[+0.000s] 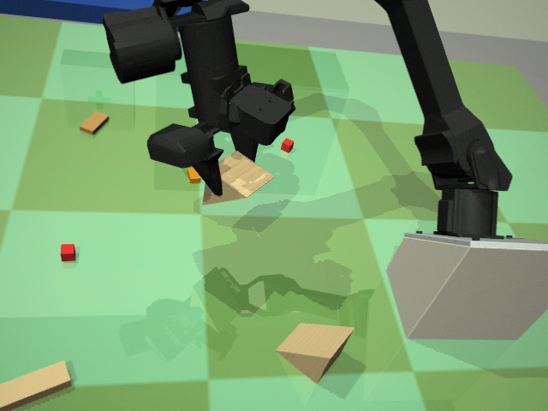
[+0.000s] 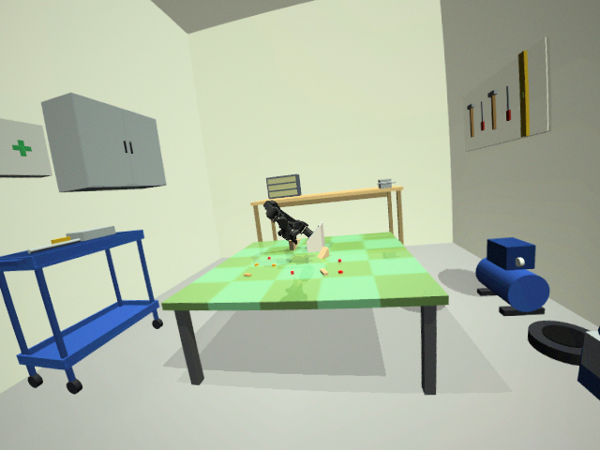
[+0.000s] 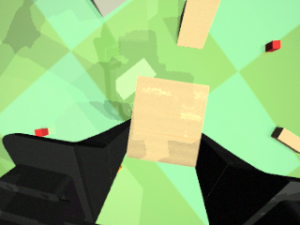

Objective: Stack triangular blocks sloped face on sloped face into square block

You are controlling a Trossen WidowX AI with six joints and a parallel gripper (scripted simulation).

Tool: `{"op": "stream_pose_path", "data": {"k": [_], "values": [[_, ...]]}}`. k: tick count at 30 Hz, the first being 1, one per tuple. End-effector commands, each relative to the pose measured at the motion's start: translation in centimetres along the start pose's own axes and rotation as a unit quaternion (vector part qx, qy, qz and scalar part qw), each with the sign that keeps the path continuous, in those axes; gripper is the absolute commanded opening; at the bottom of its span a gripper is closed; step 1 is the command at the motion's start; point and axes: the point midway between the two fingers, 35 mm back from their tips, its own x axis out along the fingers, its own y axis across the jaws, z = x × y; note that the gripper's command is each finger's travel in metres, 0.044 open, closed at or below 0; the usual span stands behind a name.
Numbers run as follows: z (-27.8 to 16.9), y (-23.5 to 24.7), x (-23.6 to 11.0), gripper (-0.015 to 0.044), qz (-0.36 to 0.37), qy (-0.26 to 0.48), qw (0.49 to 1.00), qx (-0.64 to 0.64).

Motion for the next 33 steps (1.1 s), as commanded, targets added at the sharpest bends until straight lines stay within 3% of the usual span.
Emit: {"op": "stream_pose_path", "data": {"k": [1, 25, 33], "values": [[1.9, -1.0, 0.3, 0.0000, 0.001, -0.005, 1.000, -0.002], [12.8, -4.3, 1.6, 0.0000, 0.009, -0.006, 1.000, -0.001], [13.0, -4.4, 3.4, 0.0000, 0.009, -0.005, 1.000, -0.001]]}}
